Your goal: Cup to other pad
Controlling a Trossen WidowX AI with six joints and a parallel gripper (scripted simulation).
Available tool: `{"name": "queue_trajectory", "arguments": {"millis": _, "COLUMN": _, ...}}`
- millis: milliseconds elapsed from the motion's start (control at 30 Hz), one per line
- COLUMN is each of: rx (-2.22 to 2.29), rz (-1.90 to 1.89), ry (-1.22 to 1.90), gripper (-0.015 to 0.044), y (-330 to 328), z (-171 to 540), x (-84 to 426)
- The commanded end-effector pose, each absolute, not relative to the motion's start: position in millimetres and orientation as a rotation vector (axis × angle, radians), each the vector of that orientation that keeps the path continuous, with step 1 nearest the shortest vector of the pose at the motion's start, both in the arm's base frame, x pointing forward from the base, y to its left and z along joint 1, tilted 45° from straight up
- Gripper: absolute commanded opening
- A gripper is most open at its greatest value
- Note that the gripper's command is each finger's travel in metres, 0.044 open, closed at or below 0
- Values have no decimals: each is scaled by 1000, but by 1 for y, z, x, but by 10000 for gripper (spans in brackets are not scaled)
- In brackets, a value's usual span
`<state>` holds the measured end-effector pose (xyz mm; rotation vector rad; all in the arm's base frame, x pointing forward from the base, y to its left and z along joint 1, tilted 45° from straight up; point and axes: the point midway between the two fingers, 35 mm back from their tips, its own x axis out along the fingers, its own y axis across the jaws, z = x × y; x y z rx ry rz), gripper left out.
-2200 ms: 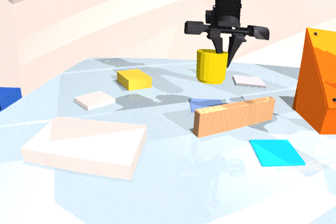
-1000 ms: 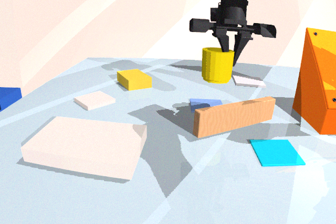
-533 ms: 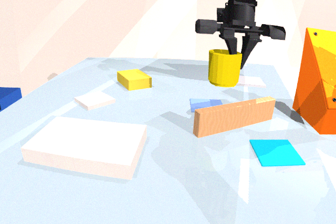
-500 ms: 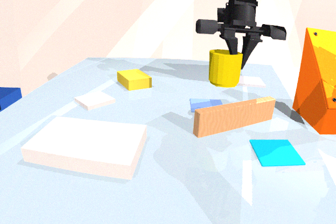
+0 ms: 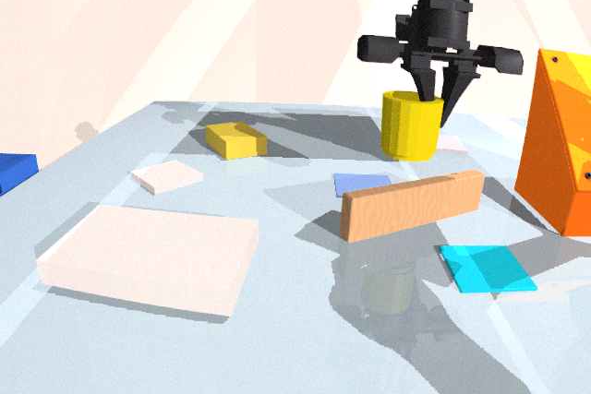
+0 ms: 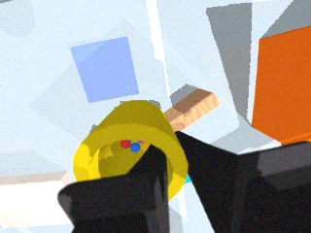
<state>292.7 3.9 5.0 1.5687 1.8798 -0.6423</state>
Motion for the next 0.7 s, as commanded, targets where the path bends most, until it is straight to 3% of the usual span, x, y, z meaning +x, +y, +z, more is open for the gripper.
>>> {"name": "queue_trajectory", "arguments": {"millis": 0, "rx": 1576, "rz": -637, "ry": 1871, "gripper": 0, "y": 8, "z": 12, "x": 289}}
{"name": "queue_trajectory", "arguments": {"millis": 667, "rx": 1576, "rz": -637, "ry": 1873, "gripper": 0, "y": 28, "z": 36, "x": 268}}
